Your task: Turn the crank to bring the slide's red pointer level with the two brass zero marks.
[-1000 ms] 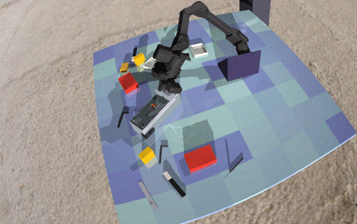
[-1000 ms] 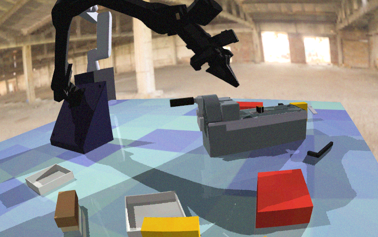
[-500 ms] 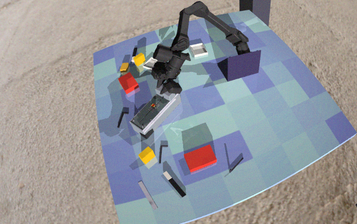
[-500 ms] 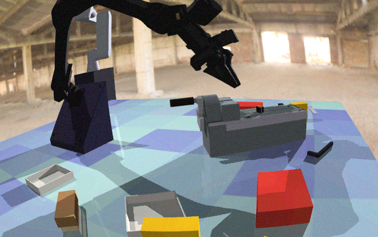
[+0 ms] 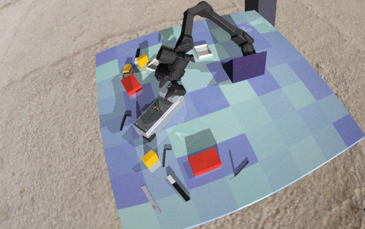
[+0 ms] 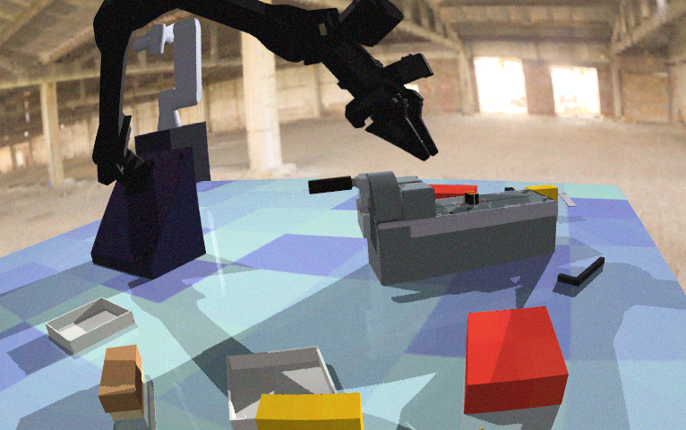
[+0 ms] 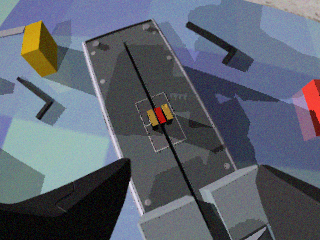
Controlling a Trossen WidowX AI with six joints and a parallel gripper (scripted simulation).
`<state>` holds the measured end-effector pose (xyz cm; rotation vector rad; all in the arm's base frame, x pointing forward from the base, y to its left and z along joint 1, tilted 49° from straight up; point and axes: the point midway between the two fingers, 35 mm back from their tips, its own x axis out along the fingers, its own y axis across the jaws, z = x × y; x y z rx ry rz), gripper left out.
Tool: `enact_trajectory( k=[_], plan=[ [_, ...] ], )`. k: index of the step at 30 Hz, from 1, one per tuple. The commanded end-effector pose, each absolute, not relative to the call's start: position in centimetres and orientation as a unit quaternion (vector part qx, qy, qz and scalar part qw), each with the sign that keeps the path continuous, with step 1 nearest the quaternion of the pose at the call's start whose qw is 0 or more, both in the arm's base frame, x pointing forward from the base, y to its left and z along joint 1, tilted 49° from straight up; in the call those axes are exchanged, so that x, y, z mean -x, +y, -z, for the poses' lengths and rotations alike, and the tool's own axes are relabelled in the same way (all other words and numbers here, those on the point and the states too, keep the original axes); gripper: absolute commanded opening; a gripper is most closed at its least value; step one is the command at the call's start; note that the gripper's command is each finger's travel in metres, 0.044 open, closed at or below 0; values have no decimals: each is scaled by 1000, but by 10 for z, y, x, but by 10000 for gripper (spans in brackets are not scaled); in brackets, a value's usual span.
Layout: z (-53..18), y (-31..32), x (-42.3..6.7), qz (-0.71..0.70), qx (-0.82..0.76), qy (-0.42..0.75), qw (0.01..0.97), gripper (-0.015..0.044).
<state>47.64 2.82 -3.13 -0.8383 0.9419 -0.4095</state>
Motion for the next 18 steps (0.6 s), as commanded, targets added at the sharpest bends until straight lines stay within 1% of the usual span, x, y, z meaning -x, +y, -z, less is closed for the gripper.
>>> enact_trajectory(
  k=[1,10,18],
  plan=[
    [31,28,-476,190,389,437,788,230],
    [31,28,-476,190,389,437,788,0],
    [31,28,-476,190,389,437,788,0]
  ],
)
